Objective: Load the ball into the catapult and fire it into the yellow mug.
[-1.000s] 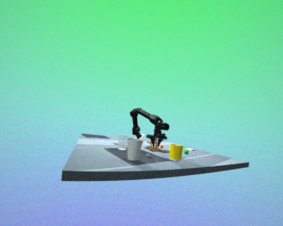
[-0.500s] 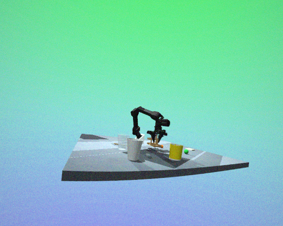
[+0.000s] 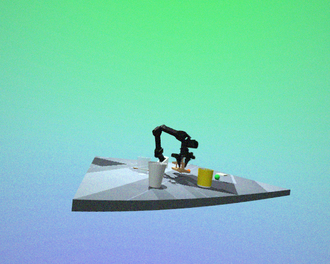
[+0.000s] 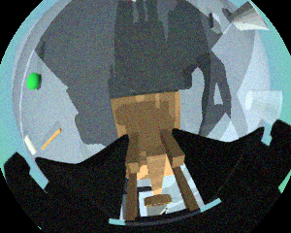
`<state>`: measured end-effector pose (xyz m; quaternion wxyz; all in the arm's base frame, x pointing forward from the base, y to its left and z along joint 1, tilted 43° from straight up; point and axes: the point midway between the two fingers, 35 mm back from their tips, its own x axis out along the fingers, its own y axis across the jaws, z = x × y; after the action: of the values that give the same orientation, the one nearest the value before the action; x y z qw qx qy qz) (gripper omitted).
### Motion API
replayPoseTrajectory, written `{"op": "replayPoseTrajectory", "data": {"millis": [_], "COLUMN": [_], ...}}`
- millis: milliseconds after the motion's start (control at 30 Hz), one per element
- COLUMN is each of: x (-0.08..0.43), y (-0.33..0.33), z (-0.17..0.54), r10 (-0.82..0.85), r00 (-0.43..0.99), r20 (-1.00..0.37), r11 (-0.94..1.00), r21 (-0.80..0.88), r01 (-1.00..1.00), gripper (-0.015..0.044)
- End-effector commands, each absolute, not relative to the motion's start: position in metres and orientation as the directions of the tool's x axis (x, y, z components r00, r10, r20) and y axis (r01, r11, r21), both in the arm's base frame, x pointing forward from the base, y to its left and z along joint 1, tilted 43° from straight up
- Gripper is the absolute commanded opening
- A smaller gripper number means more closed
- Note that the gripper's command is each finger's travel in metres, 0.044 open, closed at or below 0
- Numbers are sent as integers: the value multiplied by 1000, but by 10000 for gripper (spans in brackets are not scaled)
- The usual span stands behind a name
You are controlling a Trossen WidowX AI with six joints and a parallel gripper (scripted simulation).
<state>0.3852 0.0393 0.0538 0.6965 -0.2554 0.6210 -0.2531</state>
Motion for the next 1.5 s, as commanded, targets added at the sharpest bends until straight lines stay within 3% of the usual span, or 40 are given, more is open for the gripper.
{"op": "replayPoseTrajectory", "data": {"millis": [0,767,1300,1467], "x": [386,388,388,381], "y": [39,21,27,75], "z": [49,32,38,88], "r10": [-668,-669,-667,-664], "r00": [109,101,101,99], "r20": [-736,-737,-738,-741], "r11": [742,742,743,746], "r21": [-670,-669,-668,-665], "r01": [24,32,31,29], "gripper": [0,0,420,440]}}
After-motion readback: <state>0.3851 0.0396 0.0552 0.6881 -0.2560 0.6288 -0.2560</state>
